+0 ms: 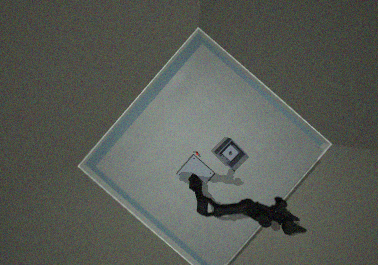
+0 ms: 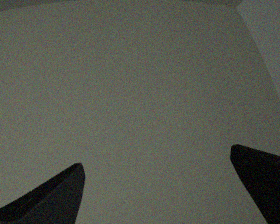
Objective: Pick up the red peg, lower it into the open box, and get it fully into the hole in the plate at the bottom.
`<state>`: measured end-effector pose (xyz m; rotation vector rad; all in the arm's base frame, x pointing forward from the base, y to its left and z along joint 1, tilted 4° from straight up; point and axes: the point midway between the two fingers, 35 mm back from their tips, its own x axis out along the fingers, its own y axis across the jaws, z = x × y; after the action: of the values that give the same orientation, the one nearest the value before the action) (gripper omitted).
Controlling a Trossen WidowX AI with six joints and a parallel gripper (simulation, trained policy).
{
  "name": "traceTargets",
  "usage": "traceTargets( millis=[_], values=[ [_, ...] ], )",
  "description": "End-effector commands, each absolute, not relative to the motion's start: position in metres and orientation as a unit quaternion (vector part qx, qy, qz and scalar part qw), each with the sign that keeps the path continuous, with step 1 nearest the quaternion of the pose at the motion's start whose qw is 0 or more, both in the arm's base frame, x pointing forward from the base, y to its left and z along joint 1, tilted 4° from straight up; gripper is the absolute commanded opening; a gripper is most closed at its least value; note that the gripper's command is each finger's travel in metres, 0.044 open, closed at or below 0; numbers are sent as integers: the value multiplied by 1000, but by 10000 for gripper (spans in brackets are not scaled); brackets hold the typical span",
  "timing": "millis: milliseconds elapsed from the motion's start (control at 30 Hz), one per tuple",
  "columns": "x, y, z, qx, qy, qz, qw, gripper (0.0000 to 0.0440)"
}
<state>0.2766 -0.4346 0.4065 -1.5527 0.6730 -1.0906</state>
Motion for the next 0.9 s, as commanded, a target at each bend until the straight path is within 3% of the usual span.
traceTargets(
  millis=[0, 867],
  values=[
    [292, -421, 403, -632, 269, -450, 571, 440],
    [402, -238, 337, -351, 209, -298, 862, 440]
  ],
)
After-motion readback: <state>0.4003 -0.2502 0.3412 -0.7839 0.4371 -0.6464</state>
